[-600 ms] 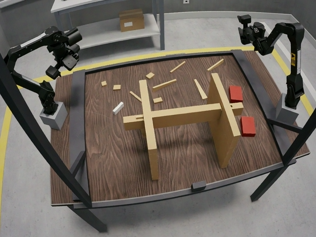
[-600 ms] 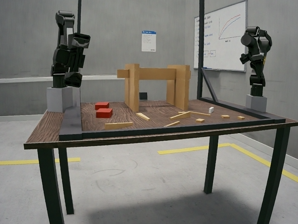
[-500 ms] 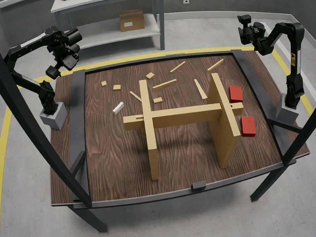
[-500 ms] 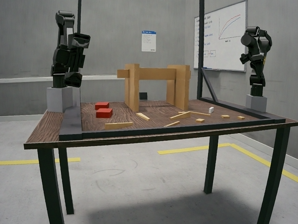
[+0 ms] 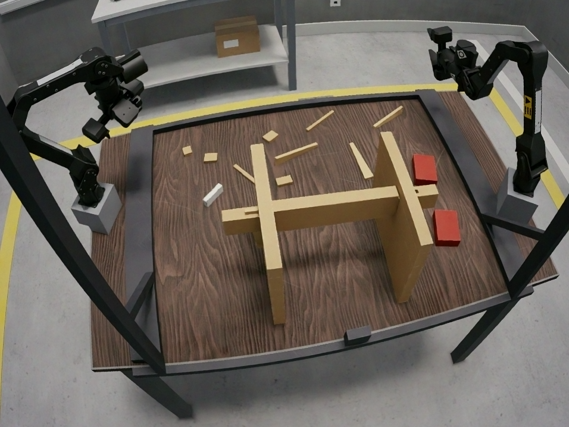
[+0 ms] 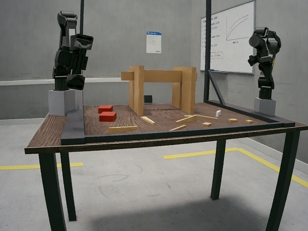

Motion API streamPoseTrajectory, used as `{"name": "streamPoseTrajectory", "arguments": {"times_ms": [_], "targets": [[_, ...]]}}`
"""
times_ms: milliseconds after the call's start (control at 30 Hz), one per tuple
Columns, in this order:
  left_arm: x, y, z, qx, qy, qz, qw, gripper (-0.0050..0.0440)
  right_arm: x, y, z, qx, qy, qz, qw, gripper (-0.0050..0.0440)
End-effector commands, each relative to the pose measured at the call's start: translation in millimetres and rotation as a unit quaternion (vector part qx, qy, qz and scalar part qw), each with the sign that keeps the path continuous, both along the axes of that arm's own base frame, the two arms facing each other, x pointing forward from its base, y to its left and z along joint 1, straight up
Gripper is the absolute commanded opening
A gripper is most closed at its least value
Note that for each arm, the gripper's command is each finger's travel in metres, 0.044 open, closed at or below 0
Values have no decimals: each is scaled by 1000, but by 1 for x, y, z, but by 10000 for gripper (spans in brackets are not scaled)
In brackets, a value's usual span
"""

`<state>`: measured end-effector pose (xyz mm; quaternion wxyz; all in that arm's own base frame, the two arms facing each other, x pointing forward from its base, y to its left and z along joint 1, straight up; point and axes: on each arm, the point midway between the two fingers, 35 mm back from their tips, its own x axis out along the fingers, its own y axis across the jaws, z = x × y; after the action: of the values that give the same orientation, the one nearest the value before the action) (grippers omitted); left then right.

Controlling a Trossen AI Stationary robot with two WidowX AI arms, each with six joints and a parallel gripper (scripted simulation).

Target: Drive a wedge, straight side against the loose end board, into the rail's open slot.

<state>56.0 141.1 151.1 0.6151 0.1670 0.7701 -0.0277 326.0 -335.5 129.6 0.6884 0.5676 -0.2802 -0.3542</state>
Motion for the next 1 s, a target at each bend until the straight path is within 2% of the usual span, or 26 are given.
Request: {"name": "streamPoseTrajectory", "arguments": {"times_ms": [0, 533, 567, 967], "targets": [[1, 1, 4, 6, -5, 0, 1000, 248, 1, -1, 11, -9, -10, 0, 1000, 400], [1, 1, 4, 6, -5, 0, 1000, 248, 1, -1, 11, -9, -10, 0, 1000, 400], [1, 1, 4, 6, -5, 0, 1000, 248, 1, -1, 11, -9, -10, 0, 1000, 248], [1, 1, 4, 6, -5, 0, 1000, 248, 1, -1, 11, -9, -10, 0, 1000, 248]]}}
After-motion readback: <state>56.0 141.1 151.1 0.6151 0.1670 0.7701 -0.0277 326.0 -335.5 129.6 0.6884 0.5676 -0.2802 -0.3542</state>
